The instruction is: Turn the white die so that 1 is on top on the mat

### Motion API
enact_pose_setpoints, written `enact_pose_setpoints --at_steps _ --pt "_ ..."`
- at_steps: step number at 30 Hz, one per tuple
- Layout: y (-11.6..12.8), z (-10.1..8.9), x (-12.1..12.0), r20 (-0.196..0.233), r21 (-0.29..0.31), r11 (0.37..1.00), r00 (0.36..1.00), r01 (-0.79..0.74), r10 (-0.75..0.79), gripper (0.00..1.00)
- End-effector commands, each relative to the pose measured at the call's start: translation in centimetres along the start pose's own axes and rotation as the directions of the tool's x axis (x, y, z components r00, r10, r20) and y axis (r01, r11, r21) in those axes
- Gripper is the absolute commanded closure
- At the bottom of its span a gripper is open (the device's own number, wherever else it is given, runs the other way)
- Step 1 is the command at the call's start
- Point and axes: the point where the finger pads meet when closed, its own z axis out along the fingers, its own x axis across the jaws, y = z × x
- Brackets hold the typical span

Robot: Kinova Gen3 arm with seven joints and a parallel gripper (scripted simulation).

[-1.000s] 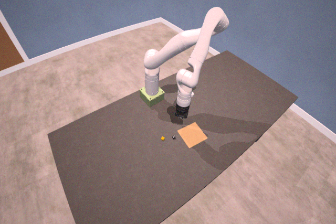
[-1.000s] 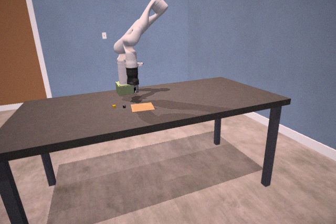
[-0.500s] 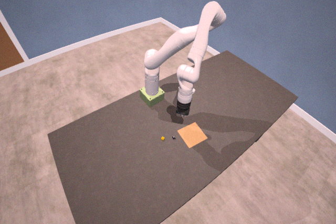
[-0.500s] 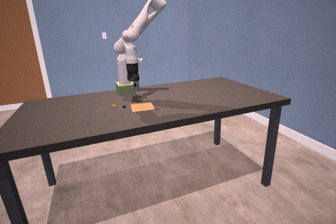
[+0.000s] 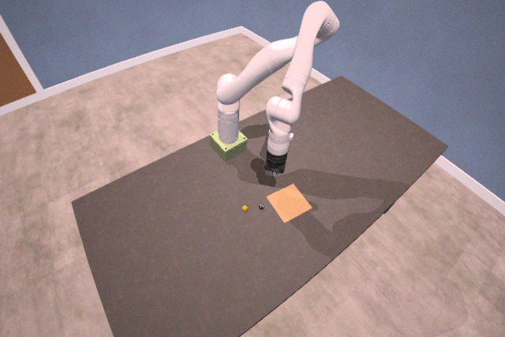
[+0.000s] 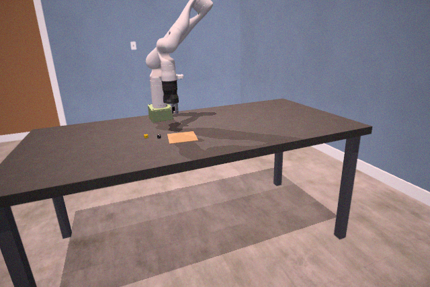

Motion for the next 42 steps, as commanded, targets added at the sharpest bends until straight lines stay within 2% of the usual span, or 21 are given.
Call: enact_pose_setpoints --at_steps 1,15,19,23,27,30,32,36,42 --pt "0.0 0.0 0.0 -0.001 0.0 1.0 1.0 0.003 -0.003 0.66" --pt "0.2 0.1 0.1 0.008 0.01 0.987 0.987 0.16 -0.16 0.66" --pt "0.3 0.2 0.3 0.012 0.018 0.96 0.96 0.28 -0.28 0.66" --pt "0.6 0.3 0.5 0.014 0.028 0.904 0.904 0.426 -0.427 0.66" --pt "1.0 0.4 0.9 0.012 0.037 0.81 0.81 0.586 -0.587 0.66" --pt "1.4 0.5 1.4 0.007 0.043 0.711 0.711 0.702 -0.703 0.66" --pt "1.4 0.5 1.4 0.007 0.043 0.711 0.711 0.702 -0.703 0.66" --pt "2.1 0.5 2.2 -0.001 0.046 0.546 0.546 0.837 -0.838 0.66" --pt "3.2 0.6 3.8 -0.012 0.04 0.255 0.256 0.966 -0.967 0.66"
